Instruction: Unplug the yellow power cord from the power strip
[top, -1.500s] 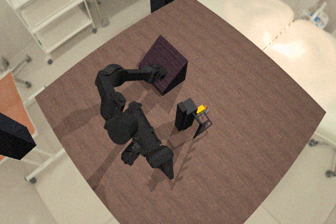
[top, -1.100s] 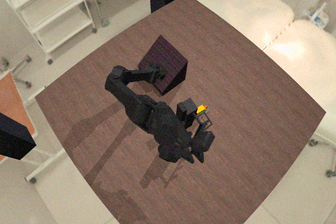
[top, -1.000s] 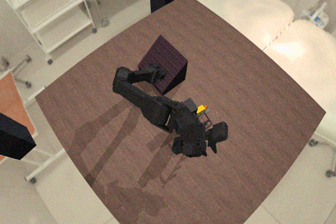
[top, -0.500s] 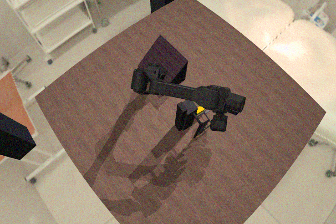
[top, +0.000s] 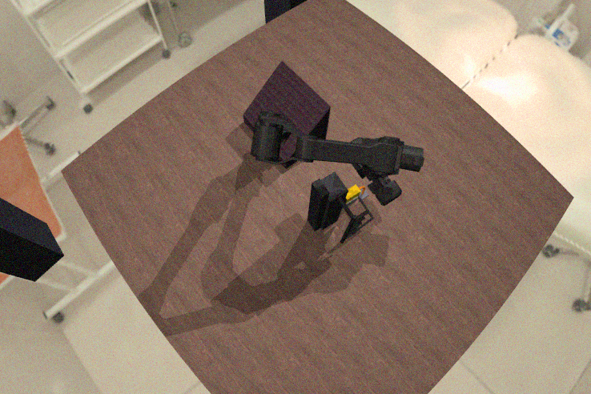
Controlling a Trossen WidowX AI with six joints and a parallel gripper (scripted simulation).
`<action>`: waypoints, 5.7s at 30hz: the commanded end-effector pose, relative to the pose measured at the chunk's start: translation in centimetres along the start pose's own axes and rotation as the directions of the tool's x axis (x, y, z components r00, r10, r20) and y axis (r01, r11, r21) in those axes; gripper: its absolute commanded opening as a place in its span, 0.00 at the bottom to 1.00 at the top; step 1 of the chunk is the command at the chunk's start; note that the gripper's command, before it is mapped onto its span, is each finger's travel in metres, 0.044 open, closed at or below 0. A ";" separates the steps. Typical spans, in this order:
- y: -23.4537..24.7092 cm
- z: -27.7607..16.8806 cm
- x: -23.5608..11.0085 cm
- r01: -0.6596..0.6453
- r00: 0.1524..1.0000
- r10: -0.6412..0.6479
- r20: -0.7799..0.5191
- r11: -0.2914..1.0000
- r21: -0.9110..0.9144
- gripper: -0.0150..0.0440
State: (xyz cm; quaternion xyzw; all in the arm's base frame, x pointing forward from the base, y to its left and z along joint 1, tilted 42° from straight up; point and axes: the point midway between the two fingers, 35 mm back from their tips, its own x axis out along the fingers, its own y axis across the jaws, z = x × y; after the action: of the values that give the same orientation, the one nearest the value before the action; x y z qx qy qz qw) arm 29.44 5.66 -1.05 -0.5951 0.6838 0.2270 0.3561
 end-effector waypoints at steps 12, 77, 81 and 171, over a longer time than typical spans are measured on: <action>0.0 -2.1 0.0 -0.001 1.000 0.001 -0.006 1.000 -0.011 0.53; -0.3 -0.6 0.8 0.000 1.000 0.000 -0.001 1.000 -0.008 0.25; -0.2 0.0 0.6 0.000 1.000 0.000 -0.001 1.000 -0.009 0.25; -0.1 -3.1 1.0 0.001 1.000 -0.001 -0.003 1.000 -0.006 0.25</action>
State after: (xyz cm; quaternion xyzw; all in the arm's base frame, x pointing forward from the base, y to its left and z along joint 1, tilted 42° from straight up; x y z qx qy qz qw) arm 28.69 2.53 0.28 -0.5966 0.6840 0.2282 0.3523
